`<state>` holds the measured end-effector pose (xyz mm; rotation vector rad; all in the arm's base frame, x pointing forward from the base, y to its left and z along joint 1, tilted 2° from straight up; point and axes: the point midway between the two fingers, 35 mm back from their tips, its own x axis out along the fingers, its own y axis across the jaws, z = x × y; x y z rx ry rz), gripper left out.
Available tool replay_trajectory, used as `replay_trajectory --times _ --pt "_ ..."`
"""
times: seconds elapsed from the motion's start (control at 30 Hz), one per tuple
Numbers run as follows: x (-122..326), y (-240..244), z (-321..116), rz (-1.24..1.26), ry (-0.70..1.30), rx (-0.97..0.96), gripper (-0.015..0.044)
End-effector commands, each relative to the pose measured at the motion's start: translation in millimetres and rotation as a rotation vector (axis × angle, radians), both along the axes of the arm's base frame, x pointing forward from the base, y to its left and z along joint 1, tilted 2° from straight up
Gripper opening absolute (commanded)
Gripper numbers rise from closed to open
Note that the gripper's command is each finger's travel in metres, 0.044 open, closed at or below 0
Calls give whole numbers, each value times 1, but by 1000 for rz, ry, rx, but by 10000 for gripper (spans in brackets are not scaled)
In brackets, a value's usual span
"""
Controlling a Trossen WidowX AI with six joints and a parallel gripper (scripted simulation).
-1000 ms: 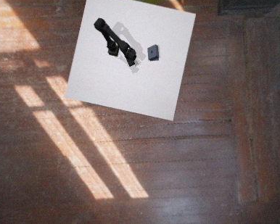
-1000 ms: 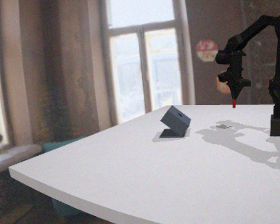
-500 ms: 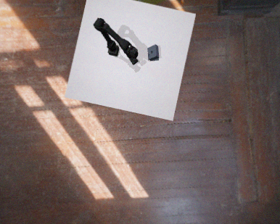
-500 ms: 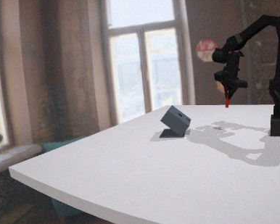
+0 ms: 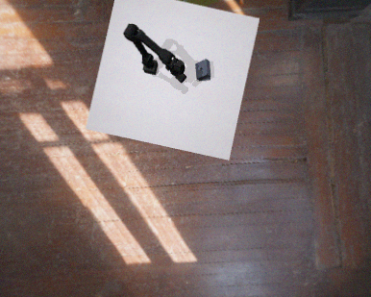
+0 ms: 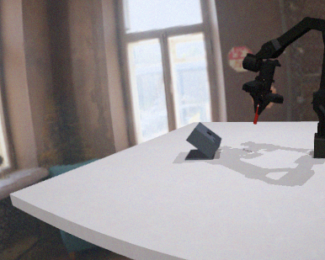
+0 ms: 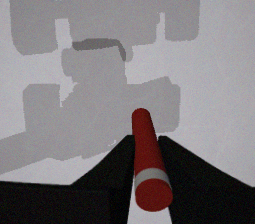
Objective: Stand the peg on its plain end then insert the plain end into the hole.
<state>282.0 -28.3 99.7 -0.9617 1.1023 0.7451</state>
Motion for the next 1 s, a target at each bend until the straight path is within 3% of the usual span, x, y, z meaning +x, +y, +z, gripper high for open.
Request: replay_trajectory --times 0.0,0.97 --pt "5 6 2 42 -27 2 0" --pt "34 57 18 328 -221 -5 0"
